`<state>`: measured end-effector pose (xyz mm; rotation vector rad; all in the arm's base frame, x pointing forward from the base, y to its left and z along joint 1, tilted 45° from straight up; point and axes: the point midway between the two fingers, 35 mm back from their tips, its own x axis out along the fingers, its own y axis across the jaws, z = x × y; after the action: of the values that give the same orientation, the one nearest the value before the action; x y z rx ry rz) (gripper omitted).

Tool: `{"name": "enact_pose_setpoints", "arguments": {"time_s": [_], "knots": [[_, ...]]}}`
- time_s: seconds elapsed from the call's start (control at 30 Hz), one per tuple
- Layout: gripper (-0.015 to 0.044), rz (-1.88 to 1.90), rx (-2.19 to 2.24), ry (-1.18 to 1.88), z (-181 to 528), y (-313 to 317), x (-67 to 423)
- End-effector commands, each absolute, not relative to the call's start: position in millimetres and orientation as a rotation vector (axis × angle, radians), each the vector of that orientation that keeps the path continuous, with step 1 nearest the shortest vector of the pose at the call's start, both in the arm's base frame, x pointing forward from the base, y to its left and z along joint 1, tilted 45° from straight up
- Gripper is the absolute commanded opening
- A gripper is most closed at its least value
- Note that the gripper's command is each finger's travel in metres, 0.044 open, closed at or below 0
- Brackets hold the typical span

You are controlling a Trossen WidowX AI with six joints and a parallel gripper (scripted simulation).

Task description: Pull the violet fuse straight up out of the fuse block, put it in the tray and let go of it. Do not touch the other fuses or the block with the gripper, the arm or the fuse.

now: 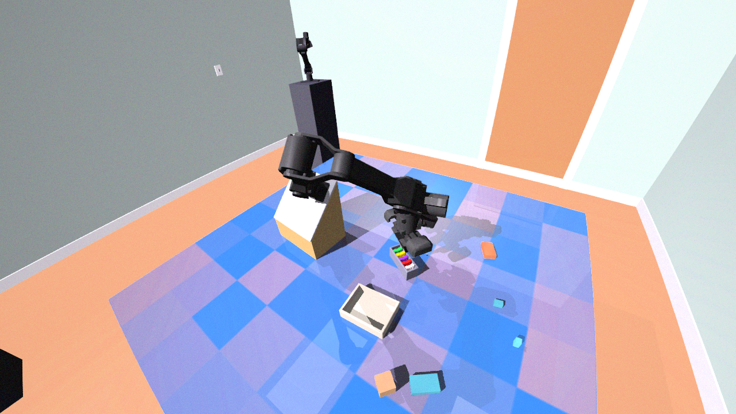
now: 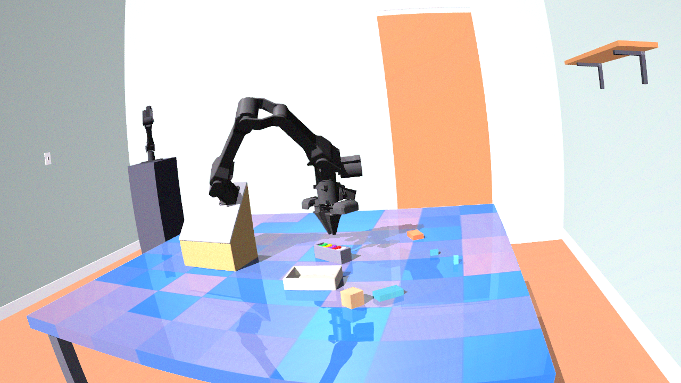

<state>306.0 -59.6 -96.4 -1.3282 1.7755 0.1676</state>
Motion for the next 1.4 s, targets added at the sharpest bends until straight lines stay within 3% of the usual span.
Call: {"name": "enact_pose_setpoints", "arguments": {"time_s": [0.0, 1.37], "knots": [[0.0072, 0.203, -1.345, 1.796, -97, -60, 300], [0.0072, 0.202, -1.346, 1.797, -119, -82, 299]]}}
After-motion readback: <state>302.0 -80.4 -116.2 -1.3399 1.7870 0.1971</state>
